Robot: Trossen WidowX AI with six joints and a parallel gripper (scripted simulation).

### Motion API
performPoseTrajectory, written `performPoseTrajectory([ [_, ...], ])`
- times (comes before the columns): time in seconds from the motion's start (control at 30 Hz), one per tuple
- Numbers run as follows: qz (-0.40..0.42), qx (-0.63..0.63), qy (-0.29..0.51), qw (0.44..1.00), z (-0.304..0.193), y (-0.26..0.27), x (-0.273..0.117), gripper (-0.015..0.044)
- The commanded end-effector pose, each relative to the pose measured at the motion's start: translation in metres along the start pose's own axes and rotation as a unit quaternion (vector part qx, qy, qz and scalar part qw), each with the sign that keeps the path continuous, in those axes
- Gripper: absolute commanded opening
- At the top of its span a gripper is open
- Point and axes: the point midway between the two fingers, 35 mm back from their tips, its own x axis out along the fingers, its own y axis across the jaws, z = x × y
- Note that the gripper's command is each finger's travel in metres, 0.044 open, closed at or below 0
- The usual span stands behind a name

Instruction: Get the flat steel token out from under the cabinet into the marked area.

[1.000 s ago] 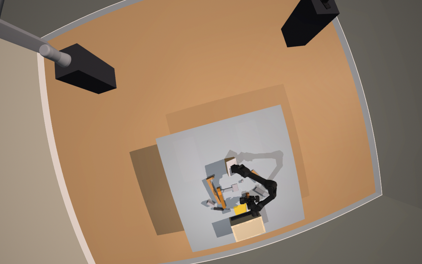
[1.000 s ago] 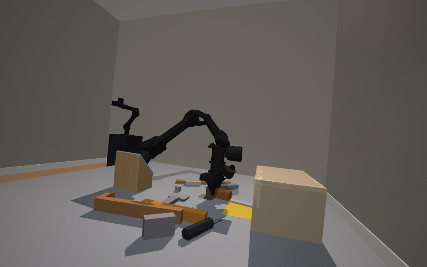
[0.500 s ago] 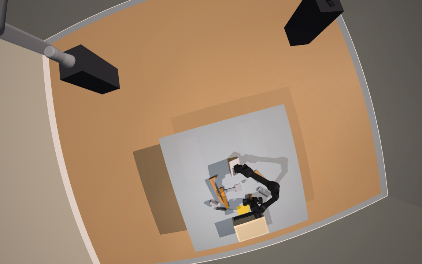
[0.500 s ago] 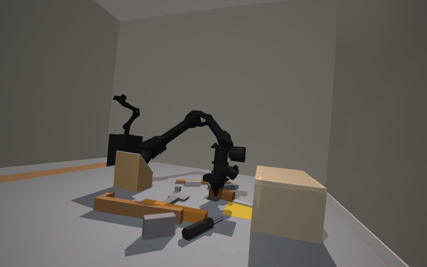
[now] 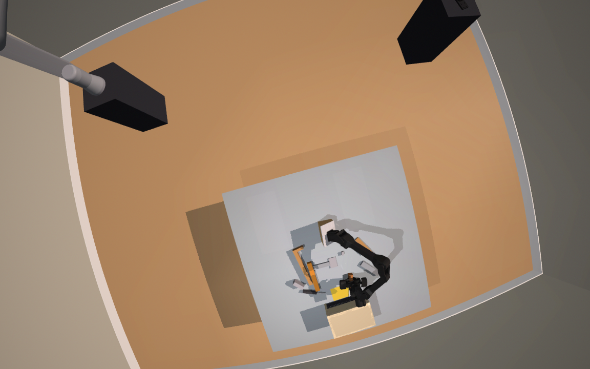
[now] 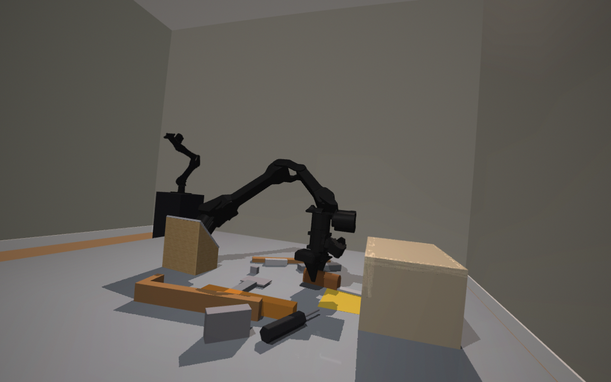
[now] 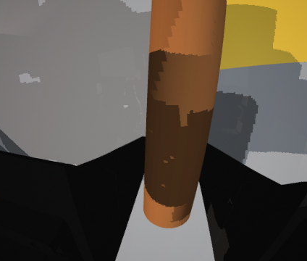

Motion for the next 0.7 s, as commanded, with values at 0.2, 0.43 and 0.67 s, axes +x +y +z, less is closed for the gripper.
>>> performPoseTrajectory([
  [0.2, 0.002, -0.004, -0.001, 1.000, 0.011, 0.002, 0.000, 0.0000],
  [0.43, 0.002, -0.004, -0.001, 1.000, 0.017, 0.002, 0.000, 0.0000],
  [0.67, 0.002, -0.004, -0.001, 1.000, 0.023, 0.002, -0.001, 0.0000],
])
